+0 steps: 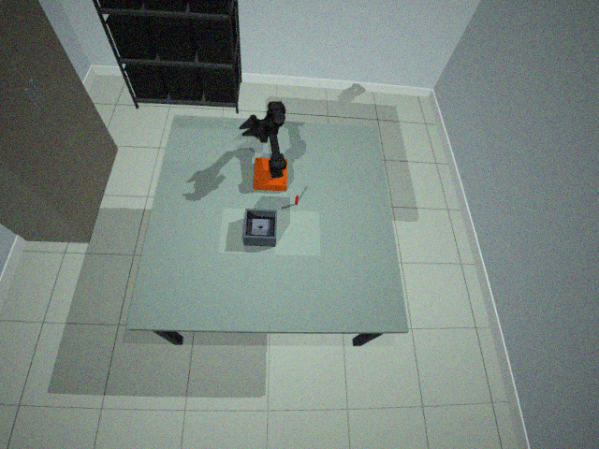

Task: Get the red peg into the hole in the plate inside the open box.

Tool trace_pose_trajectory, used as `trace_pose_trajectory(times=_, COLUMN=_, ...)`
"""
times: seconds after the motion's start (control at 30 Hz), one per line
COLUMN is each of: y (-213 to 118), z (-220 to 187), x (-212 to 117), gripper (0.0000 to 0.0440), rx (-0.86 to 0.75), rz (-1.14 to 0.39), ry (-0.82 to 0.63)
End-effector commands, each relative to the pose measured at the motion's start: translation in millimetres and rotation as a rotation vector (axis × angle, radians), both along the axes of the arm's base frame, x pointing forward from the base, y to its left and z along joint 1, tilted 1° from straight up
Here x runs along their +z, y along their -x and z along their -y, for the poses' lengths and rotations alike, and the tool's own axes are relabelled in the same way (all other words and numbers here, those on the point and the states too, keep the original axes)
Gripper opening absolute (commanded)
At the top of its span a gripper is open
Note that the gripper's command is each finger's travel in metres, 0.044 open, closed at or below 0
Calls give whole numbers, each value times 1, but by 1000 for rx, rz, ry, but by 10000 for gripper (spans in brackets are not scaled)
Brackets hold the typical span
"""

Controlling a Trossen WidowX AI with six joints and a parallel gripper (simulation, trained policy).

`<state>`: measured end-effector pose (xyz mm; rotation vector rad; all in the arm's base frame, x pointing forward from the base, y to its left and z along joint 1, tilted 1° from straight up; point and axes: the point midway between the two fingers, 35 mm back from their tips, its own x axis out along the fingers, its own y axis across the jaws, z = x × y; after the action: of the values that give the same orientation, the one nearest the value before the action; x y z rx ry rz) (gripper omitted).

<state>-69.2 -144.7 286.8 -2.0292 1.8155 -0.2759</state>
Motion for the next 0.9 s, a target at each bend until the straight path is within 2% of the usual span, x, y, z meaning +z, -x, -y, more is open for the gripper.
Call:
trace_pose_trajectory(times=0.0, y=-2, z=0, x=2, gripper=422, rx=6, rz=34, ry=-5)
trace_pose_trajectory(times=0.07, y=-8, z=1, x=7, gripper=440, rx=28, rz=98, ry=-21)
trace_pose_trajectory(times=0.37, y=-55, z=0, x=14, gripper=440, rx=162, rz=337, ry=-167)
trace_pose_trajectory(times=0.63, y=-105, z=-12, x=10, gripper=440, rx=235, rz=521, ry=-359)
trace_pose_trajectory(times=0.87, y=-146, z=-31, x=-1, gripper=440, rx=234, rz=663, ry=-555)
